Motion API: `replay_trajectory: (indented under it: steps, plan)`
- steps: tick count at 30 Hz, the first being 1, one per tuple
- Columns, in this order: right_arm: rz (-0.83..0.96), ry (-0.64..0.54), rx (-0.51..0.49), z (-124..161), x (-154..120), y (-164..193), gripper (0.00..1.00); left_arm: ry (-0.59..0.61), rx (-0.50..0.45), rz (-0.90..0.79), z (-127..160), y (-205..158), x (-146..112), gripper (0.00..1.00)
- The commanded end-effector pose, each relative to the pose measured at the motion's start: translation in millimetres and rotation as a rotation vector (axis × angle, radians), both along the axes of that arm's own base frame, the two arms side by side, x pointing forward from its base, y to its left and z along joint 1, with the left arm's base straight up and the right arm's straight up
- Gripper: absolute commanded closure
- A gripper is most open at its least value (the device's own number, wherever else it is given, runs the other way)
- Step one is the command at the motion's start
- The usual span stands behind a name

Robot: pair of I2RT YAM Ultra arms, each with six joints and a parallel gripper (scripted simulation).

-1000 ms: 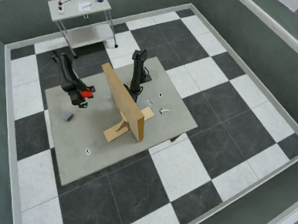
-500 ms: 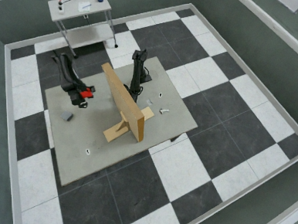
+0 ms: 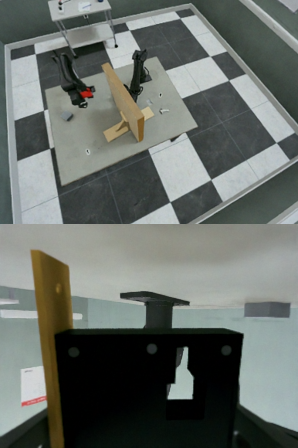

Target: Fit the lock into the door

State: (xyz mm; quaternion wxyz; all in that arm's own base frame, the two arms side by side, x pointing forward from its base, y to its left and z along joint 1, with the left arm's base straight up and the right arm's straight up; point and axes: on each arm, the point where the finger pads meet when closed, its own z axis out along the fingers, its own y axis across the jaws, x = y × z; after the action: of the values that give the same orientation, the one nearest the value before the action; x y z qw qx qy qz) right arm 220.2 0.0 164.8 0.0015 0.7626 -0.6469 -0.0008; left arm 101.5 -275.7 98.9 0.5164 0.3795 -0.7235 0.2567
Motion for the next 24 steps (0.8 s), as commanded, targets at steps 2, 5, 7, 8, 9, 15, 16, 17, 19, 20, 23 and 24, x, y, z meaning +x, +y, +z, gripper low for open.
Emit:
replay_trajectory:
  steps: [2, 5, 7, 8, 9, 15, 16, 17, 19, 20, 23, 24]
  plan:
    - [0.005, -0.012, 0.001, 7, 1, 1, 0.00, 0.025, -0.092, -0.002, 24, -9, -1, 0.24]
    - [0.005, -0.012, 0.001, 7, 1, 1, 0.00, 0.025, -0.092, -0.002, 24, -9, -1, 0.24]
    - [0.000, -0.083, -0.006, 16, 10, 6, 0.23, 0.025, -0.082, 0.006, 23, -7, 1, 0.24]
    - [-0.010, -0.065, -0.010, 4, 5, 10, 0.34, 0.025, -0.082, 0.006, 23, -7, 1, 0.24]
    - [-0.024, -0.099, -0.009, 3, 10, 17, 0.45, 0.025, -0.082, 0.006, 23, -7, 1, 0.24]
    - [-0.179, -0.390, 0.069, 3, 45, 74, 0.71, 0.025, -0.082, 0.006, 23, -7, 1, 0.24]
    - [-0.179, -0.390, 0.069, 3, 45, 74, 0.71, 0.025, -0.082, 0.006, 23, -7, 1, 0.24]
    - [-0.179, -0.390, 0.069, 3, 45, 74, 0.71, 0.025, -0.082, 0.006, 23, -7, 1, 0.24]
    - [-0.220, -0.484, 0.136, 7, 51, 101, 0.71, 0.025, -0.082, 0.006, 23, -7, 1, 0.24]
    - [-0.254, -0.520, 0.166, 9, 54, 108, 0.71, 0.025, -0.082, 0.006, 23, -7, 1, 0.24]
    - [-0.292, -0.589, 0.254, 15, 55, 135, 0.71, 0.025, -0.082, 0.006, 23, -7, 1, 0.24]
    - [-0.310, -0.611, 0.291, 18, 55, 144, 0.71, 0.025, -0.082, 0.006, 23, -7, 1, 0.24]
